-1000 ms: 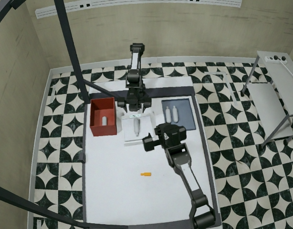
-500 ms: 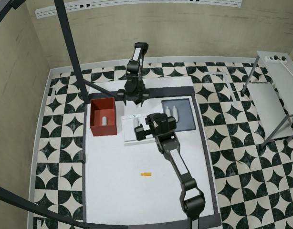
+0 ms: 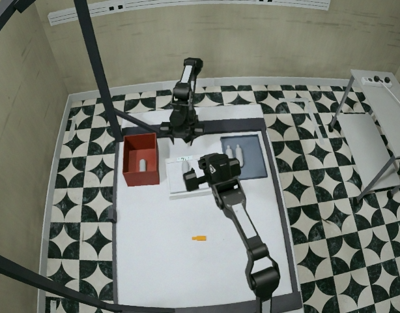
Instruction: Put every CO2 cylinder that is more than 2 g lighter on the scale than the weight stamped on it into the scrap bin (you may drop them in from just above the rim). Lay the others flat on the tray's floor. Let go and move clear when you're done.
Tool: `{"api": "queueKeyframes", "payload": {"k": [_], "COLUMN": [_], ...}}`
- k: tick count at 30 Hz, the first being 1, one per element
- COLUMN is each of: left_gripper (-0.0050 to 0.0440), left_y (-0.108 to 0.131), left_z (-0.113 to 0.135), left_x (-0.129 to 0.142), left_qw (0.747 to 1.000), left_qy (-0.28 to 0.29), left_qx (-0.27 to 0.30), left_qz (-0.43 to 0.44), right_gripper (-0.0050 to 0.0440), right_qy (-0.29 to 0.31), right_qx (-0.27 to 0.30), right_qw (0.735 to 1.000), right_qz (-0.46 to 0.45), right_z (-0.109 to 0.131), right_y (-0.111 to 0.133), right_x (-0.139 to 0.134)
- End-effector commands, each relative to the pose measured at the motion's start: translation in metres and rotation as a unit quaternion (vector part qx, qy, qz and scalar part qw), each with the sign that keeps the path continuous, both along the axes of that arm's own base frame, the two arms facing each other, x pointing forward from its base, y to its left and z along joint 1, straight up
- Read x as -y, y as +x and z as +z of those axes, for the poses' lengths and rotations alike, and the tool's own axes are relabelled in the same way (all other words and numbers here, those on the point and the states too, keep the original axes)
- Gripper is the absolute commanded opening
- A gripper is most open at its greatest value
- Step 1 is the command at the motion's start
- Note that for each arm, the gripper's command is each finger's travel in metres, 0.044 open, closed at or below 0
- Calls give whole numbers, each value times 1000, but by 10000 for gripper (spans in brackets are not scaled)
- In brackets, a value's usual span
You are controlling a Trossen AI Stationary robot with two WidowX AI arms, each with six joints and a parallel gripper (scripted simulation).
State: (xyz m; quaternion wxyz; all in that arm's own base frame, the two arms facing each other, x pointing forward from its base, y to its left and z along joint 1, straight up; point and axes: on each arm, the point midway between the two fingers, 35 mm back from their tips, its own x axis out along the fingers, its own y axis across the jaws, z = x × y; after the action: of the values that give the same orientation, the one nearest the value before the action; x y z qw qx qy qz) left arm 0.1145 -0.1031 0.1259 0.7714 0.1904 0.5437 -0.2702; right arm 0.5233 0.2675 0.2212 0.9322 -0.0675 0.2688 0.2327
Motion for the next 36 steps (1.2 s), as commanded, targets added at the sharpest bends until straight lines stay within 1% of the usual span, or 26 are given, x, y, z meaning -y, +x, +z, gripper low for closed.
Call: {"api": "queueKeyframes", "payload": {"k": [1,4,6,9,16,18,21,25,35,36], "left_gripper": [320,252,252,252,252,252,252,252,252,252], "left_y": [7,17,30,54,103,103,116,123,124,125], "left_z": [9,12,13,14,4,4,-1,-4,-7,-7], "left_x": [4,11,19,33,56,56,61,64,65,66], "left_qw": [1000,1000,1000,999,997,997,997,996,996,996], "left_qy": [-9,-6,-4,0,8,8,10,11,19,23], "left_qx": [9,6,3,-3,-15,-15,-18,-20,-33,-40], "left_qz": [7,15,24,41,72,72,79,84,83,81], "right_gripper": [440,440,440,440,440,440,440,440,440,440], "right_qy": [11,11,11,11,9,9,9,9,8,10], "right_qx": [20,20,20,19,18,18,17,17,15,20], "right_qw": [1000,1000,1000,1000,1000,1000,1000,1000,1000,999], "right_qz": [-1,2,5,10,19,19,21,23,22,22], "right_z": [26,26,26,24,12,12,6,2,-2,4], "right_y": [-7,-16,-28,-51,-101,-101,-117,-129,-130,-129], "right_x": [3,4,8,15,34,34,40,45,47,46]}}
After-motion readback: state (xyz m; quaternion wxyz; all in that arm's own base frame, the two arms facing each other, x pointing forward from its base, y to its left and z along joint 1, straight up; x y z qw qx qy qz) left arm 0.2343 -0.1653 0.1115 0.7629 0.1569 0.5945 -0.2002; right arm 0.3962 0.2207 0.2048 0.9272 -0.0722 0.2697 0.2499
